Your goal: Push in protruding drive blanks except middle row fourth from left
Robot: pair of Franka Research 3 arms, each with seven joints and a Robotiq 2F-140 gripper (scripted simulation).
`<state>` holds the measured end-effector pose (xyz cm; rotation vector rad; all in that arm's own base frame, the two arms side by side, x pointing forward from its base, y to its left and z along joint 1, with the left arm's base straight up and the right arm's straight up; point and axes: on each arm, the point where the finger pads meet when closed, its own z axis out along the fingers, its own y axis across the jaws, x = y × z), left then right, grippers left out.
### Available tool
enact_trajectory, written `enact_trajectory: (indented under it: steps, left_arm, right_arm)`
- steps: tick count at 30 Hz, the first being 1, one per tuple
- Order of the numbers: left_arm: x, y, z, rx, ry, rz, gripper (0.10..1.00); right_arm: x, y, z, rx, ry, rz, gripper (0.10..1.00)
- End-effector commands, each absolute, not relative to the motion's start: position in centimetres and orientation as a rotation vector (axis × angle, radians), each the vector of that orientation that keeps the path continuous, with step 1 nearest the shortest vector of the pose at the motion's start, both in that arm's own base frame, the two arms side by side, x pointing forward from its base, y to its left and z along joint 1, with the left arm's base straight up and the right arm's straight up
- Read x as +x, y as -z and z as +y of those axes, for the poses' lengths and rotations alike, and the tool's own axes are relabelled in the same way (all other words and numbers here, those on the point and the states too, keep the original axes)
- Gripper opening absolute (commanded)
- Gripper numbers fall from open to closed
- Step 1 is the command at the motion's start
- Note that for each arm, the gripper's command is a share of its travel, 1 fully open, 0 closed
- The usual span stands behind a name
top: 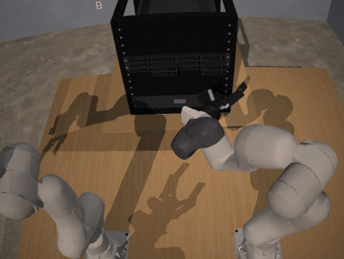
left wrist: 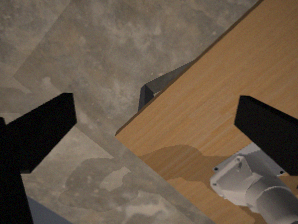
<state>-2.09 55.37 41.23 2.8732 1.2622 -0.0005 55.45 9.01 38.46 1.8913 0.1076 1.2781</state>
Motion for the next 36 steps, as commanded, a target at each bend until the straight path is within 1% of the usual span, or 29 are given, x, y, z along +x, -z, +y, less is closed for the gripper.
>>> enact_trajectory:
  steps: [1,15,36]
  left_arm:
    - [-2.2,-41.3,55.4,2.878,0.0,1.261,1.0]
    - [-2.2,-41.3,55.4,2.878,0.0,1.261,1.0]
    - [-2.2,-41.3,55.4,2.878,0.0,1.261,1.0]
  right_arm:
    - [55.7,-39.0,11.3,1.833,-1.259,0.306,1.0]
    - [54.8,-39.3,17.1,1.656,-1.268,0.643,1.0]
    - [52.5,-38.2,23.0,1.394,-1.222,0.999,1.0]
